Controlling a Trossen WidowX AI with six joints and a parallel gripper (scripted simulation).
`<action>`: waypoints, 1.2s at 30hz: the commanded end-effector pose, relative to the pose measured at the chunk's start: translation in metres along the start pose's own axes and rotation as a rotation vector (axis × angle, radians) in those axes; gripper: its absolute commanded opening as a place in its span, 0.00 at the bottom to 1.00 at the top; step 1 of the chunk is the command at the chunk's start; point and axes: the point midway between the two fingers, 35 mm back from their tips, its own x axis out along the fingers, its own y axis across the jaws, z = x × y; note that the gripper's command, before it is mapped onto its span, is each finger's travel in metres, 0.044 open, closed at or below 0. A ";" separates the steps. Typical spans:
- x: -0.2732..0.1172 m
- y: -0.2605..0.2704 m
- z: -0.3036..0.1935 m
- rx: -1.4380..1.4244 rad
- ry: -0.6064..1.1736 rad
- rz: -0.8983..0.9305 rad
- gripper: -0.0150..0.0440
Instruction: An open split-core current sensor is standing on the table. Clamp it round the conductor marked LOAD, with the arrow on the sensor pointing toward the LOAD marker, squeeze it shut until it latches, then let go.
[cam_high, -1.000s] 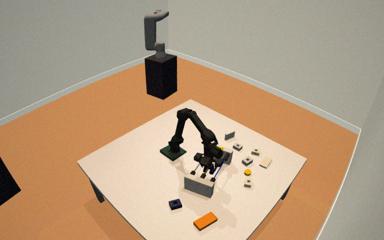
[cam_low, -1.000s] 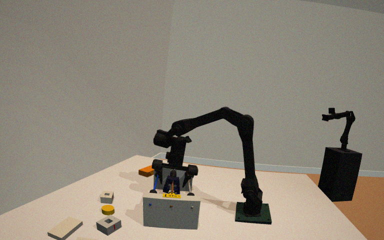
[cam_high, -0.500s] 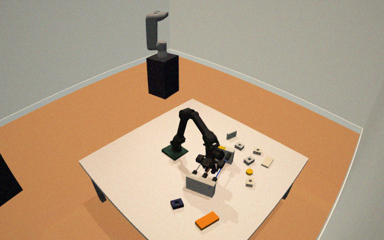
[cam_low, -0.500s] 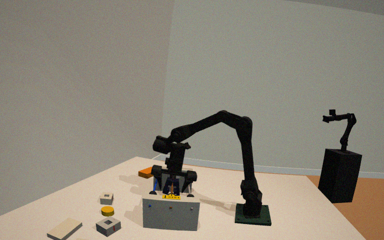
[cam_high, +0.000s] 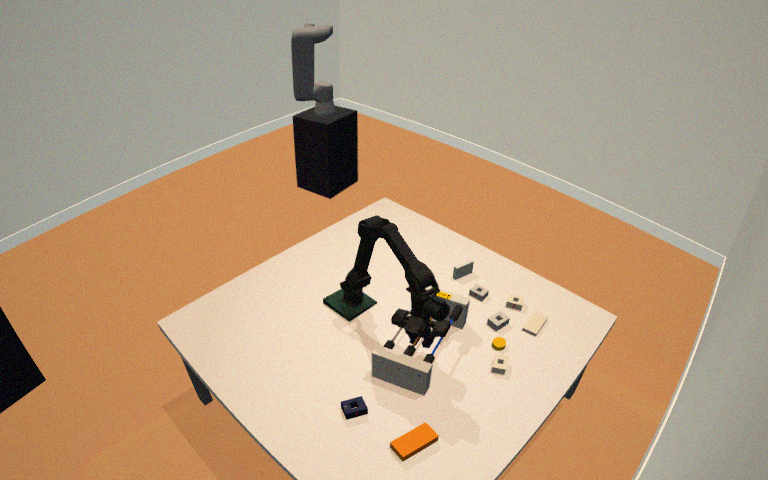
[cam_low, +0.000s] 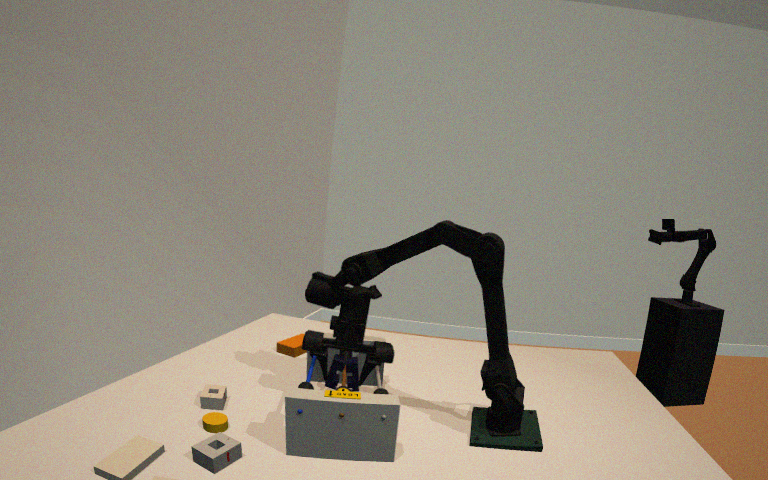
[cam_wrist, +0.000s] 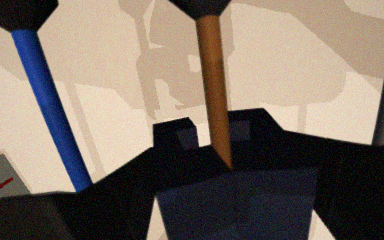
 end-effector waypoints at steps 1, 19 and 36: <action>0.000 0.000 0.000 0.000 0.000 0.000 0.73; 0.000 0.000 0.000 0.000 0.000 0.000 0.25; 0.000 0.000 0.000 0.000 0.000 0.000 0.25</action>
